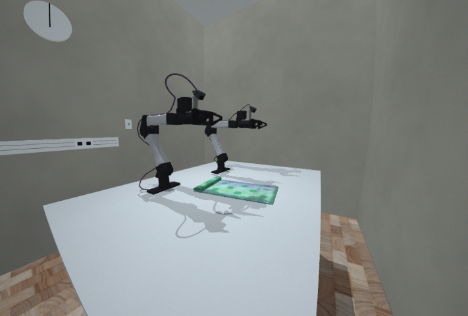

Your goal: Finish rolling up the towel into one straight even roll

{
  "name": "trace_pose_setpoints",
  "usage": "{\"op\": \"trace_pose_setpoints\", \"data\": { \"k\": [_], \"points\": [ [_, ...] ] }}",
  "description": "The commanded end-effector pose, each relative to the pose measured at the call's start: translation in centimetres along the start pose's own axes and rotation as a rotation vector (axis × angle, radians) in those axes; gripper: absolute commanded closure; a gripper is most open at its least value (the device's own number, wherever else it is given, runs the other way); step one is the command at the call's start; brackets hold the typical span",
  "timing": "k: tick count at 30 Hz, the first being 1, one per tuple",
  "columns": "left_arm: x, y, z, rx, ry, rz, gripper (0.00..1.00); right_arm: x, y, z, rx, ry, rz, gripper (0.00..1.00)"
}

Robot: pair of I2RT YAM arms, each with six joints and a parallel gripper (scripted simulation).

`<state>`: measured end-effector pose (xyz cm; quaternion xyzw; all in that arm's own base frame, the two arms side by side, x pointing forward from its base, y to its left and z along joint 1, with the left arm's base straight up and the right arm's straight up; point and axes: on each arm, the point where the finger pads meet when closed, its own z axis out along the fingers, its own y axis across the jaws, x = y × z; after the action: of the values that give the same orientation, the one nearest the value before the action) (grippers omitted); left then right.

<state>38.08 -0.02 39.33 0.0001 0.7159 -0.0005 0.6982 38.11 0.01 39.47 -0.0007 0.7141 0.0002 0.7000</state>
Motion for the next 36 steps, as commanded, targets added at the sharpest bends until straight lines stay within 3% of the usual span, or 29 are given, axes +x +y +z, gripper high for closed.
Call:
{"op": "trace_pose_setpoints", "data": {
  "k": [1,13,36],
  "points": [
    [0.5,-0.5,-0.5,0.022,0.005,0.017,0.01,0.6,0.2,-0.3,-0.025,0.007,-0.019,0.01],
    [5.0,-4.0,-3.6,0.177,0.068,0.136,0.01,5.0,1.5,-2.6,-0.214,0.055,-0.149,0.01],
    [21.0,-16.5,-15.0,0.733,0.294,0.563,0.02,20.9,6.4,-10.9,-0.895,0.228,-0.618,0.02]
  ]
}}
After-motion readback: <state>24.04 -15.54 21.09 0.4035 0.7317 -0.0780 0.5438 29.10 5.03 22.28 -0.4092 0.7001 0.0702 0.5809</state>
